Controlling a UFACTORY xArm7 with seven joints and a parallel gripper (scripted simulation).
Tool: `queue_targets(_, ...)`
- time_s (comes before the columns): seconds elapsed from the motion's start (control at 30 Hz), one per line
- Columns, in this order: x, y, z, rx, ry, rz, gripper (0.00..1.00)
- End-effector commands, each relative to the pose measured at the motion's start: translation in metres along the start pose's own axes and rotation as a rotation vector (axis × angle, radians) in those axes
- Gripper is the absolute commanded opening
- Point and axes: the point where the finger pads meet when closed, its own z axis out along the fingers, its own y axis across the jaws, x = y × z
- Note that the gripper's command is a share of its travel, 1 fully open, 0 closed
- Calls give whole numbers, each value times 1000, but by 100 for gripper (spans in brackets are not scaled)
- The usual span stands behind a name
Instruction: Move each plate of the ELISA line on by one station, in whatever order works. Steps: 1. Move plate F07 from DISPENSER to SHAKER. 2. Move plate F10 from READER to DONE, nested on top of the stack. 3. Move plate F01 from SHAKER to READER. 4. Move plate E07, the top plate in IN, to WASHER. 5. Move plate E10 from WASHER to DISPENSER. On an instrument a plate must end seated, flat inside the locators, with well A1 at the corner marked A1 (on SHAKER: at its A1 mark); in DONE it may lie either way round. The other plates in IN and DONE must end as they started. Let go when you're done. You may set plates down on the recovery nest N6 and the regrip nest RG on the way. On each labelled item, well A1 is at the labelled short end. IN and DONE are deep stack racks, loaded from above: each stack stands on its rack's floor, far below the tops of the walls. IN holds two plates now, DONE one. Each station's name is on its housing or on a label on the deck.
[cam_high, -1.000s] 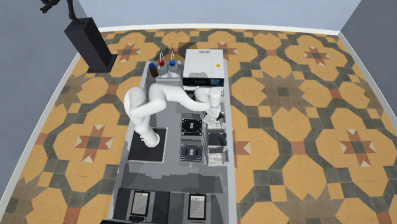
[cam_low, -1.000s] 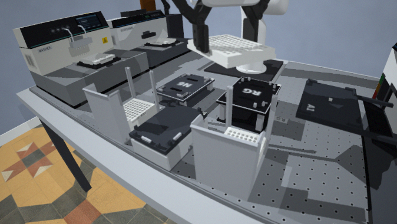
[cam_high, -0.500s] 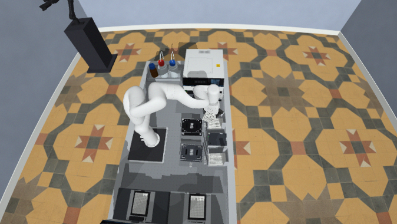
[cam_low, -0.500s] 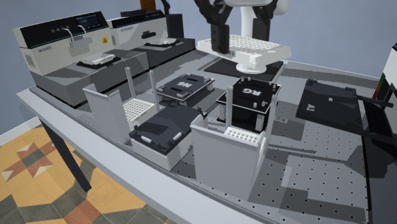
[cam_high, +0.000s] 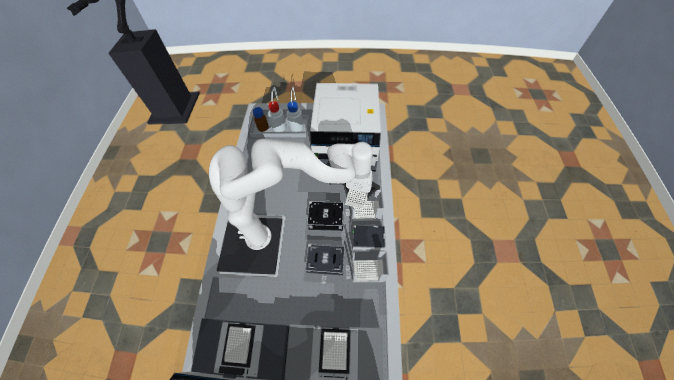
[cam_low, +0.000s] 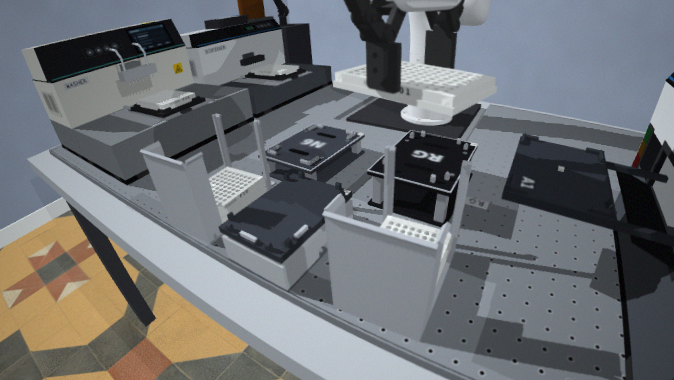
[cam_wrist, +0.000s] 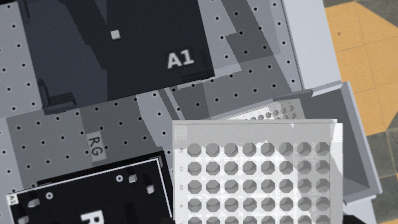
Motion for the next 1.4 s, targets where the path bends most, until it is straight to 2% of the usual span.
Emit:
queue_targets(0.0, 7, -4, -2, -4, 3, -39, 0)
queue_targets(0.13, 18, -12, -2, -4, 3, -86, 0)
queue_targets(0.63, 18, -12, -2, -4, 3, -238, 0)
queue_targets(0.87, 37, -25, -2, -4, 3, -319, 0)
queue_targets(1.37, 37, -25, -2, -4, 2, -471, 0)
